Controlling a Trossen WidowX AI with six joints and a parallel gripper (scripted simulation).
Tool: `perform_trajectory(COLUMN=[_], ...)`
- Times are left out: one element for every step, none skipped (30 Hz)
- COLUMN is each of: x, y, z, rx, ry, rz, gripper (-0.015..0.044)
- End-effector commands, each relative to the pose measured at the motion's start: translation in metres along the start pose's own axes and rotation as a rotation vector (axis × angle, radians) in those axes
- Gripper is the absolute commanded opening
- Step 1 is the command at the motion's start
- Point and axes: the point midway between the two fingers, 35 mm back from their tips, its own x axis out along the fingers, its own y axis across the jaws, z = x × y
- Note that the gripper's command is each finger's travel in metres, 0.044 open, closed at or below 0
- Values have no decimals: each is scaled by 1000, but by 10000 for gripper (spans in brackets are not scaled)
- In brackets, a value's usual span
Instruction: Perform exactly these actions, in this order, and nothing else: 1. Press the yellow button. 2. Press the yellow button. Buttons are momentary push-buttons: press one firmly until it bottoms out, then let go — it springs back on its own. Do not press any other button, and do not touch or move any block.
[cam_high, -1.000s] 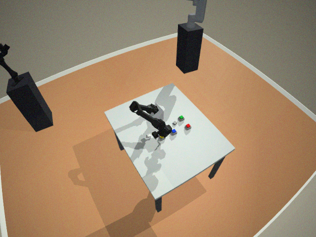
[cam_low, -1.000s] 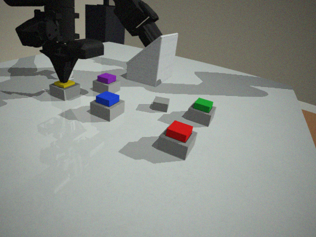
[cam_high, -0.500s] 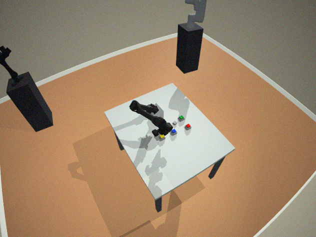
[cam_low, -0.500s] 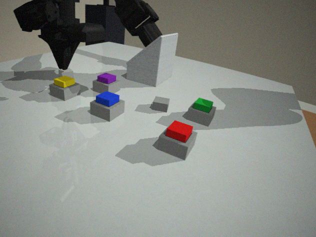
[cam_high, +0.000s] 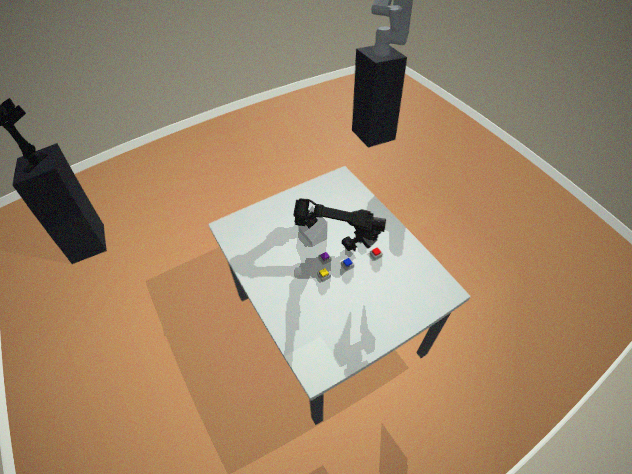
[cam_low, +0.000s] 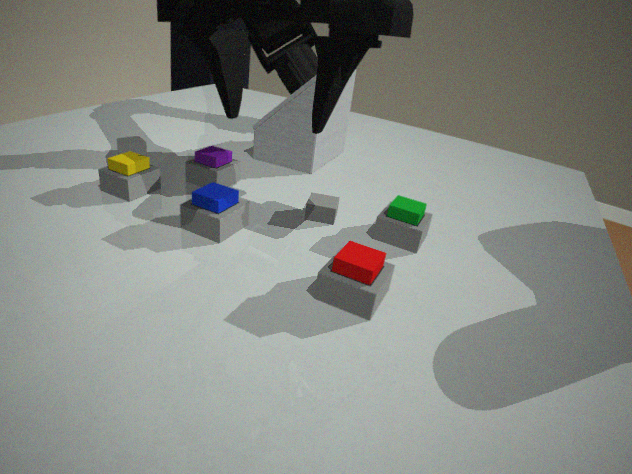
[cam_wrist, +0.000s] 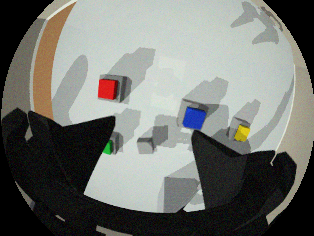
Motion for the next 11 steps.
perform_trajectory(x=[-4,-4,-4,-4,-4,-4,-4,-4,-4,-4,-4], y=[64,77,89,96,98,98,98,98,98,98,98], z=[-27,-34,-42,-46,-48,-48,-48,-48,-48,-48,-48], rx=[2,4,7,9,9,9,9,9,9,9,9], ry=[13,12,12,11,11,11,11,11,11,11,11], rz=[-27,-35,-44,-49,-50,-50,-50,-50,-50,-50,-50], gripper=[400,400,400,400,400,400,400,400,400,400,400])
